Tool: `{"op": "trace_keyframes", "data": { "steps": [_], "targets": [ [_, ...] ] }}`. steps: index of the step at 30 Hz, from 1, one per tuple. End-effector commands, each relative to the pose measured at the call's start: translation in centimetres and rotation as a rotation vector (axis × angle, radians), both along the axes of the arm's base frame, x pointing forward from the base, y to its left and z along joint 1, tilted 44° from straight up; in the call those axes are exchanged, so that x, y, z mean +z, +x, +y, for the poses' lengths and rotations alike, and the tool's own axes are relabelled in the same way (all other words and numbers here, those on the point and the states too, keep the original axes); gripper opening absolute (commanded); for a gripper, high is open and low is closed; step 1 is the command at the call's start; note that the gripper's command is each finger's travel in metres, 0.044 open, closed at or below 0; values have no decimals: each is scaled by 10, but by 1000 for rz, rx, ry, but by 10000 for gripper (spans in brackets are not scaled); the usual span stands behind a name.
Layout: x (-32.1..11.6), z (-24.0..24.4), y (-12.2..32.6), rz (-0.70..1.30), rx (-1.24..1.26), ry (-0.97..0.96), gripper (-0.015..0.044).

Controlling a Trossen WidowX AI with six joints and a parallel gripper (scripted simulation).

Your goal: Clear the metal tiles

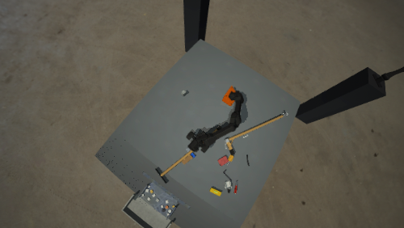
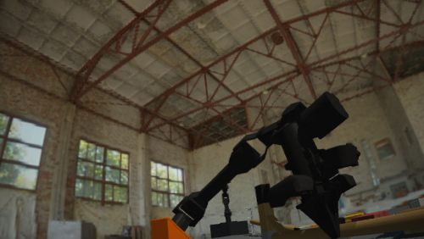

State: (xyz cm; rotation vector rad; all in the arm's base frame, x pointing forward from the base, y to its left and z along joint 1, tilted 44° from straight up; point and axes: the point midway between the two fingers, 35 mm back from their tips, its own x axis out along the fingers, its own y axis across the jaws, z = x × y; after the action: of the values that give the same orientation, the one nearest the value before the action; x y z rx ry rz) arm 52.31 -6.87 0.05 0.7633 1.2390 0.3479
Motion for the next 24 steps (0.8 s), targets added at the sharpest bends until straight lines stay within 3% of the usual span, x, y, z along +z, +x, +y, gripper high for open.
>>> {"op": "trace_keyframes", "data": {
  "steps": [1, 24],
  "targets": [
    [3, 1, 2, 0, -4, -5, 0],
    [18, 17, 10, 0, -4, -4, 0]
  ]
}}
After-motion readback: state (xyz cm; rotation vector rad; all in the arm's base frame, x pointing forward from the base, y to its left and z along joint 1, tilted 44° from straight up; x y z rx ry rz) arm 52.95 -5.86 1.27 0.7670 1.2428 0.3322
